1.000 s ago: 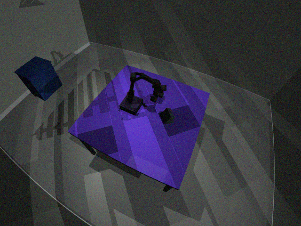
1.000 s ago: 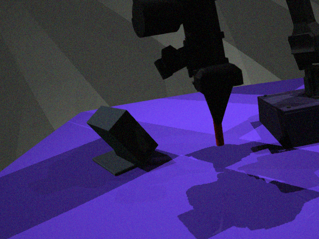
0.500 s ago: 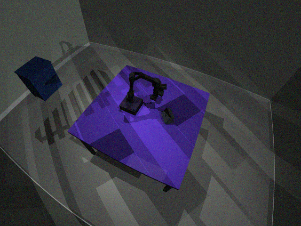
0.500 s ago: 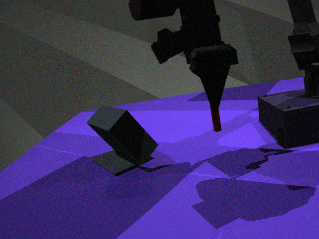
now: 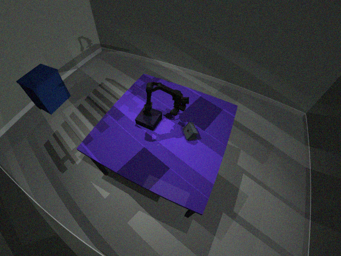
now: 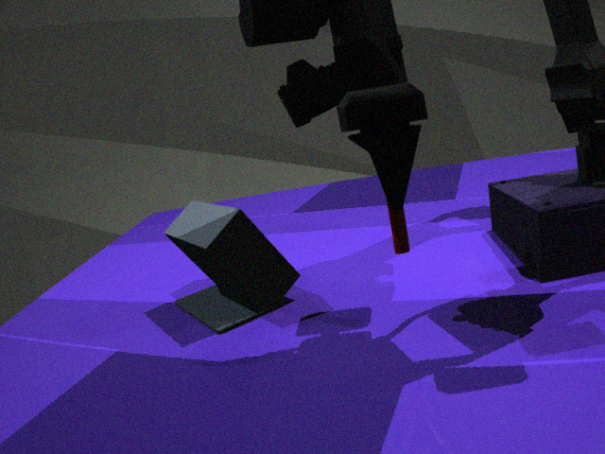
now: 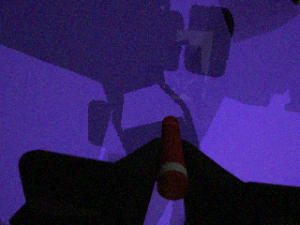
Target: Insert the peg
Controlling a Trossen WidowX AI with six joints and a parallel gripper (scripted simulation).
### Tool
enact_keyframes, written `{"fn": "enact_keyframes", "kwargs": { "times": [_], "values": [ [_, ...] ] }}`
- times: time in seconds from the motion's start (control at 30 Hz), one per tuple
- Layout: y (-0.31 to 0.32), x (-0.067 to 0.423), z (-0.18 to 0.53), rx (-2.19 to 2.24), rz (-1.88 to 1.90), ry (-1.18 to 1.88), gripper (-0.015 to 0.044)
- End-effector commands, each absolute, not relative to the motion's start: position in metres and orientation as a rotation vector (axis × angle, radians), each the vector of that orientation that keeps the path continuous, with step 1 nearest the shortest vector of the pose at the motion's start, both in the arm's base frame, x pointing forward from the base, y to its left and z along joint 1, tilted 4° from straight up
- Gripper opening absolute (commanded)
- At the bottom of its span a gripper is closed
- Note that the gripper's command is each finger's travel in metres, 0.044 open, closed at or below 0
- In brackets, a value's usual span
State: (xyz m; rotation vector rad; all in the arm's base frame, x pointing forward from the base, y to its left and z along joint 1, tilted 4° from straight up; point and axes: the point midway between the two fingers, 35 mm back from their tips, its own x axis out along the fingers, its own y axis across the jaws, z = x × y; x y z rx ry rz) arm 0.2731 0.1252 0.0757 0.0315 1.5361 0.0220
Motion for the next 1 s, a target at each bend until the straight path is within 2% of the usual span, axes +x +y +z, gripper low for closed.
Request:
{"fn": "enact_keyframes", "kwargs": {
  "times": [0.0,0.97],
  "values": [
    [0.124,0.276,0.075,0.057,0.035,1.534,0.0],
    [0.104,0.295,0.071,0.239,0.065,1.514,0.0]
  ]
}}
